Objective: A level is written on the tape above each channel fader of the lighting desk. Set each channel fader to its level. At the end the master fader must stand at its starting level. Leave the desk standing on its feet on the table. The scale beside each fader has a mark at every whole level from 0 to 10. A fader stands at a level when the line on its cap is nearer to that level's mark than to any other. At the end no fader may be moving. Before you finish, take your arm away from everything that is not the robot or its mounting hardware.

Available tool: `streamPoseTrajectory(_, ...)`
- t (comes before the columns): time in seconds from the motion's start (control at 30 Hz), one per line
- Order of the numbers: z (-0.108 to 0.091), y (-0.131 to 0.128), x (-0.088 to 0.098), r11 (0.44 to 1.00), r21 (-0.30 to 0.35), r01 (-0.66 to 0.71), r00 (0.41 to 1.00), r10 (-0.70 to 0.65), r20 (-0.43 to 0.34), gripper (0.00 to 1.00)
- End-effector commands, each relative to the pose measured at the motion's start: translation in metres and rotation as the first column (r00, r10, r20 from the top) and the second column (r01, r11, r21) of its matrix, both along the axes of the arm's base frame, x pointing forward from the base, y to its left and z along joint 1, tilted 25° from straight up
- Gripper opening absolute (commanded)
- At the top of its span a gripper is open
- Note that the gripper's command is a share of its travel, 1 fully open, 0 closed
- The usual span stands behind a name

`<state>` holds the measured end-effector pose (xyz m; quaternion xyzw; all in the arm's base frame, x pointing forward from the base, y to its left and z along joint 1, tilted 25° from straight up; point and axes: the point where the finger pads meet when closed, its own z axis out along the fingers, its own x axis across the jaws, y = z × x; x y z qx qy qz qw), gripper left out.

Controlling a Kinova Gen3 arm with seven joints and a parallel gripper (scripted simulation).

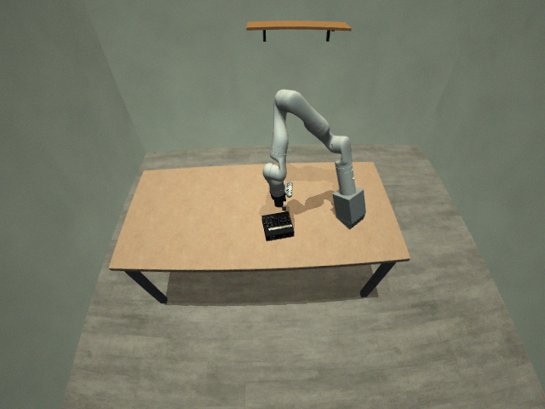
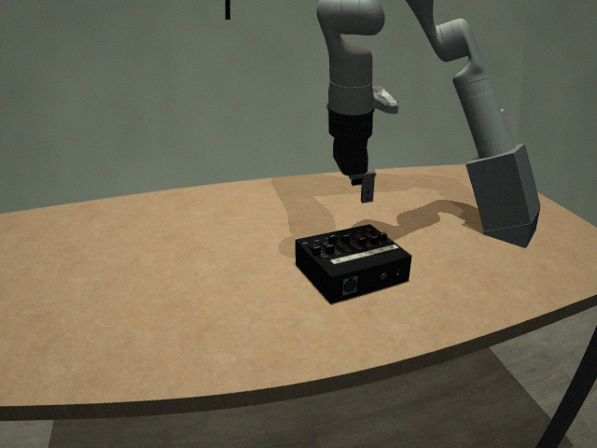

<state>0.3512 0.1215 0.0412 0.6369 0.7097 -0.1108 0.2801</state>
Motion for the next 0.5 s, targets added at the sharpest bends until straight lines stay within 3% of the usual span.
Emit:
streamPoseTrajectory(0.0,-0.001,0.000,0.000,0.997,0.011,0.073,0.995,-0.073,0.065,1.00)
streamPoseTrajectory(0.1,0.000,-0.001,0.001,0.994,0.021,0.110,0.990,-0.112,0.091,1.00)
streamPoseTrajectory(0.2,0.001,-0.004,0.005,0.975,0.057,0.217,0.960,-0.224,0.168,1.00)
streamPoseTrajectory(0.47,0.006,-0.010,0.018,0.878,0.190,0.439,0.810,-0.478,0.339,1.00)
